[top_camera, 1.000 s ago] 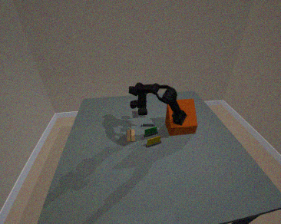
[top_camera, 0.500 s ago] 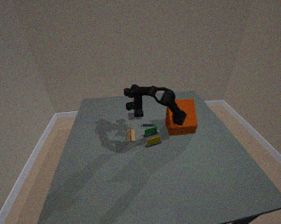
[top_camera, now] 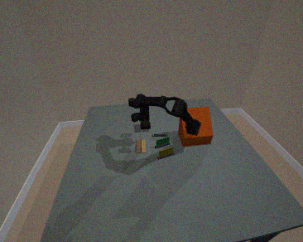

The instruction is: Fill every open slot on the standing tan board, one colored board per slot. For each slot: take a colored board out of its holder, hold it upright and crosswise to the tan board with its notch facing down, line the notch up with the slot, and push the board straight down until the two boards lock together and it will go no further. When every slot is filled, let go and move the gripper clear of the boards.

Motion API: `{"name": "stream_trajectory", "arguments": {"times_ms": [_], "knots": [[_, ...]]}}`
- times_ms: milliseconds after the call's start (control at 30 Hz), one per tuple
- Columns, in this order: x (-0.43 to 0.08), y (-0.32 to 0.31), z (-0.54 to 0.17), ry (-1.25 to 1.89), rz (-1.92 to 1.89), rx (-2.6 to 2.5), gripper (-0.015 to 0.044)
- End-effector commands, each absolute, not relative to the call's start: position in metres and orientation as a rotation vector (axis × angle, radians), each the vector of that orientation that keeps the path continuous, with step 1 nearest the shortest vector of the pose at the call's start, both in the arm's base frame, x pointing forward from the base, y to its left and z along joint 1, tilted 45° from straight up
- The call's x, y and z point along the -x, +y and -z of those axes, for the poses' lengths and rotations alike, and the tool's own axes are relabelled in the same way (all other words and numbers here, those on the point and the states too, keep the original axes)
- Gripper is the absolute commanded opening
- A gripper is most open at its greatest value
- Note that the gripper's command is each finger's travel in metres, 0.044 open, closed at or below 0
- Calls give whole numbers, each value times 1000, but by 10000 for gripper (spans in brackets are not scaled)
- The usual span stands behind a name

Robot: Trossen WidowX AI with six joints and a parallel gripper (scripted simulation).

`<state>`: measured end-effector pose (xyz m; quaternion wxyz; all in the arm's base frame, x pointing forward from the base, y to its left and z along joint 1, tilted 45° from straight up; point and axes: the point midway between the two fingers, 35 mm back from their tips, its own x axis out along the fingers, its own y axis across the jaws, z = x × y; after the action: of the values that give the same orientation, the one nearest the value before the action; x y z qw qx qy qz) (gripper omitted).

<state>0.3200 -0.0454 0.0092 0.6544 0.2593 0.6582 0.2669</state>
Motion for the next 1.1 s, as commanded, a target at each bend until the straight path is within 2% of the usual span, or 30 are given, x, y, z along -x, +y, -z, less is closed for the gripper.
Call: {"name": "stream_trajectory", "arguments": {"times_ms": [0, 1067], "knots": [[-328, -39, -14, 1489, -613, -594, 0], [-330, -12, 10, 1487, -618, -595, 0]]}}
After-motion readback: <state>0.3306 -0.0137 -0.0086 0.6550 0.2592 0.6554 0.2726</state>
